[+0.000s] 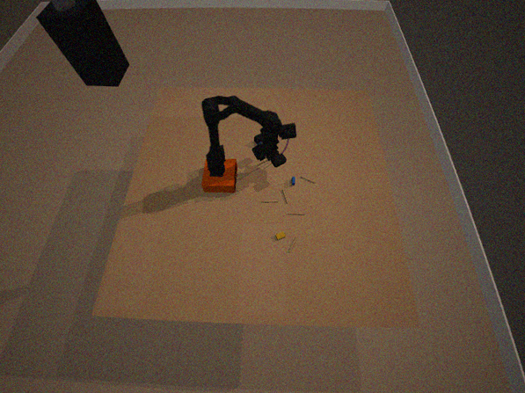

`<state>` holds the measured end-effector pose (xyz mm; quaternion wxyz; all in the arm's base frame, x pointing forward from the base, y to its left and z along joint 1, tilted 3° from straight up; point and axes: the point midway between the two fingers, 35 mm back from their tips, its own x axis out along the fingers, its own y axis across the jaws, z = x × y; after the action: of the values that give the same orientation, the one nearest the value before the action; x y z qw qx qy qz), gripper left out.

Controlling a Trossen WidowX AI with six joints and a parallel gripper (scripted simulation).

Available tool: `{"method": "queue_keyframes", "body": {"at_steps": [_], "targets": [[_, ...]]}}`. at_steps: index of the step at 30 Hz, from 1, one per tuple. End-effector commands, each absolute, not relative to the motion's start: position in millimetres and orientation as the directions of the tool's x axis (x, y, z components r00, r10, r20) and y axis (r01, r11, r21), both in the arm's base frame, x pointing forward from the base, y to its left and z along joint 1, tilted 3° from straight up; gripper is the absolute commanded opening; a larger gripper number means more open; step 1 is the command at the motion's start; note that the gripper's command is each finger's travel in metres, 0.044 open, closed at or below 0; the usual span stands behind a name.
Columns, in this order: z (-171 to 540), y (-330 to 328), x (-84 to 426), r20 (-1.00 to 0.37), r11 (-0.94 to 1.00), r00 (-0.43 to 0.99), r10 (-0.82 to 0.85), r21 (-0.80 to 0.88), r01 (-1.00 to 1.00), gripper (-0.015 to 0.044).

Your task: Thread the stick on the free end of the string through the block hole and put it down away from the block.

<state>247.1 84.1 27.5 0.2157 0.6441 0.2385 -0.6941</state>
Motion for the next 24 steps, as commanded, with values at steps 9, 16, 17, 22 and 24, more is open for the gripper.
{"method": "queue_keyframes", "body": {"at_steps": [9, 16, 17, 22, 24], "targets": [[40.6, 93.6, 255.8, -0.994, -0.795, -0.112, -0.018, -0.053, 0.604, 0.0], [47.9, 99.1, 259.2, -0.99, -0.795, -0.134, -0.033, -0.055, 0.604, 0.0], [49.0, 99.9, 259.7, -0.99, -0.795, -0.137, -0.036, -0.055, 0.604, 0.0], [54.3, 103.9, 261.8, -0.987, -0.795, -0.152, -0.047, -0.055, 0.604, 0.0], [56.4, 105.5, 262.6, -0.986, -0.795, -0.158, -0.051, -0.055, 0.603, 0.0]]}}
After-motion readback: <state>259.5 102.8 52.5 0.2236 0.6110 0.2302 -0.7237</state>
